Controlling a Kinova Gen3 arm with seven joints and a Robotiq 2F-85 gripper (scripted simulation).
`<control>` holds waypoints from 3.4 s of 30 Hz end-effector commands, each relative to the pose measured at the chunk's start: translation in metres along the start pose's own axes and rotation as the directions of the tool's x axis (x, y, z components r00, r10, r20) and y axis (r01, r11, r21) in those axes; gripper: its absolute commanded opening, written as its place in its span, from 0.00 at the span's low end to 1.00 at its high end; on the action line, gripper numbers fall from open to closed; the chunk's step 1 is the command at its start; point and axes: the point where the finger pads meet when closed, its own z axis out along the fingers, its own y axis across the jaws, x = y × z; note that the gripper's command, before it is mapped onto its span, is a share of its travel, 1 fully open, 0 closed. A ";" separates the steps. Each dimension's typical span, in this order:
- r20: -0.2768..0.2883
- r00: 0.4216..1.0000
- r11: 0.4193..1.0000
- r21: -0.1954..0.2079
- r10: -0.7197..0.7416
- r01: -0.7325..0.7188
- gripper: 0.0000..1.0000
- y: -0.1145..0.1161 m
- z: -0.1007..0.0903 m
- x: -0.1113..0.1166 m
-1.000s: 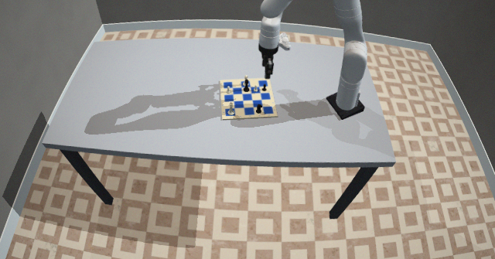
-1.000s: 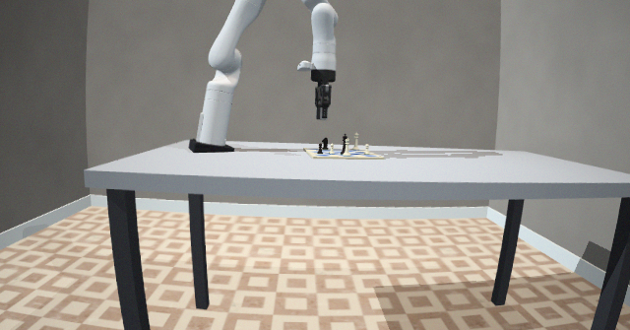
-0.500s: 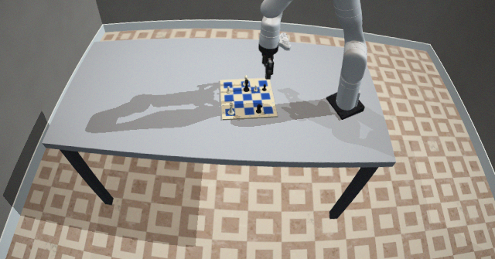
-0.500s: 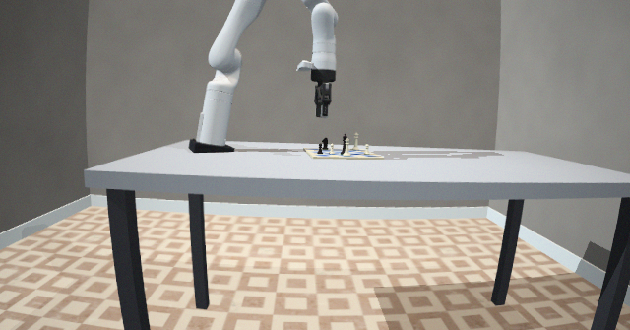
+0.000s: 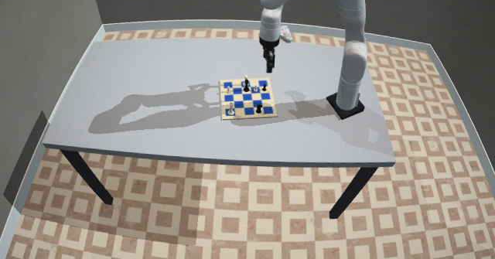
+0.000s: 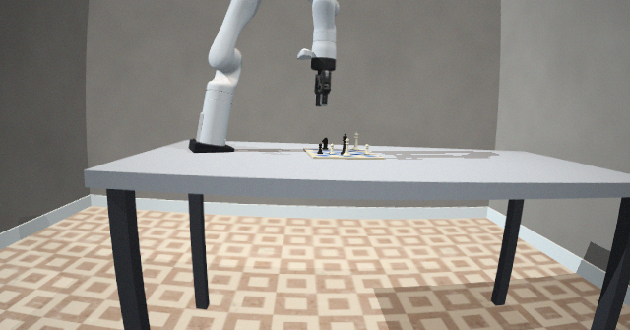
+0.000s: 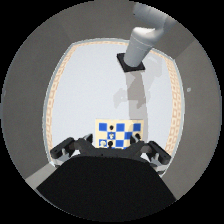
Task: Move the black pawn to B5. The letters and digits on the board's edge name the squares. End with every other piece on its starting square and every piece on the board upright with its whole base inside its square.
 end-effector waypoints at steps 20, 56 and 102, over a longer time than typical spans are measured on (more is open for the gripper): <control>0.010 1.000 1.000 0.011 0.007 -0.007 1.00 -0.003 -0.044 -0.001; 0.010 1.000 1.000 0.011 0.007 -0.007 1.00 -0.003 -0.044 -0.001; 0.010 1.000 1.000 0.011 0.007 -0.007 1.00 -0.003 -0.044 -0.001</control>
